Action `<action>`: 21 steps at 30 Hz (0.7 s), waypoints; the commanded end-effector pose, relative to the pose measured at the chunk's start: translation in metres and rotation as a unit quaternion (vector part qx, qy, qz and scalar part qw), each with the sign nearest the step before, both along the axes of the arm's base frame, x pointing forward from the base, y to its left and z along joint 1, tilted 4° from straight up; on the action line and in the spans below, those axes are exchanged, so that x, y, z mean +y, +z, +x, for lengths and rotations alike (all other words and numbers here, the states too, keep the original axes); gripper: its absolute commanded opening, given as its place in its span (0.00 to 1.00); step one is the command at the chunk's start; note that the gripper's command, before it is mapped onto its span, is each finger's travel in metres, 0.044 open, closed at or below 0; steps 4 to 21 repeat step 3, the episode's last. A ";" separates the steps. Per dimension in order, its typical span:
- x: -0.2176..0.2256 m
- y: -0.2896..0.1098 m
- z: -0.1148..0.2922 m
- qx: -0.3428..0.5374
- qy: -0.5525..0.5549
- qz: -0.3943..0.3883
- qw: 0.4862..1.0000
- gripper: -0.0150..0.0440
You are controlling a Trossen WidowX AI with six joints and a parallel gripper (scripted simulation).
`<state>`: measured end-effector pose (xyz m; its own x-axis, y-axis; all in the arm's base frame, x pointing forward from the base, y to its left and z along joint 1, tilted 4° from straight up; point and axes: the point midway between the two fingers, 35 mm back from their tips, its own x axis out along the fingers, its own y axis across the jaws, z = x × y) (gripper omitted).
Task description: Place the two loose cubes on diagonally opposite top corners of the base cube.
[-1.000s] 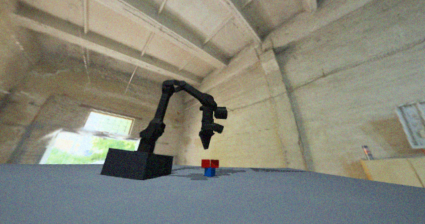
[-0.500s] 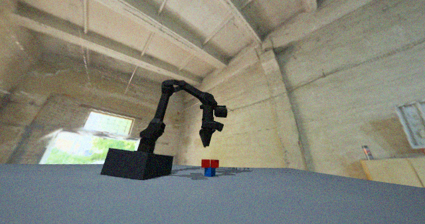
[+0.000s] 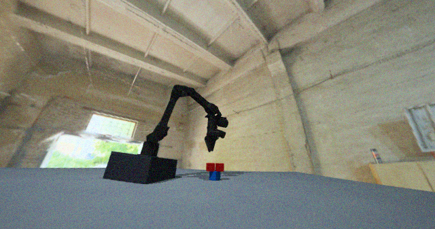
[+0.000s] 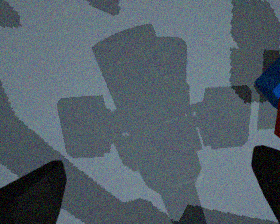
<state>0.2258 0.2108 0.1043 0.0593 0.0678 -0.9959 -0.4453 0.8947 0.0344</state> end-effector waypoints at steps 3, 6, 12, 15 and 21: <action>0.001 0.001 0.000 -0.002 -0.004 -0.001 1.000 0.93; 0.001 0.001 0.000 -0.002 -0.004 -0.001 1.000 0.93; 0.001 0.001 0.000 -0.002 -0.004 -0.001 1.000 0.93; 0.001 0.001 0.000 -0.002 -0.004 -0.001 1.000 0.93; 0.001 0.001 0.000 -0.002 -0.004 -0.001 1.000 0.93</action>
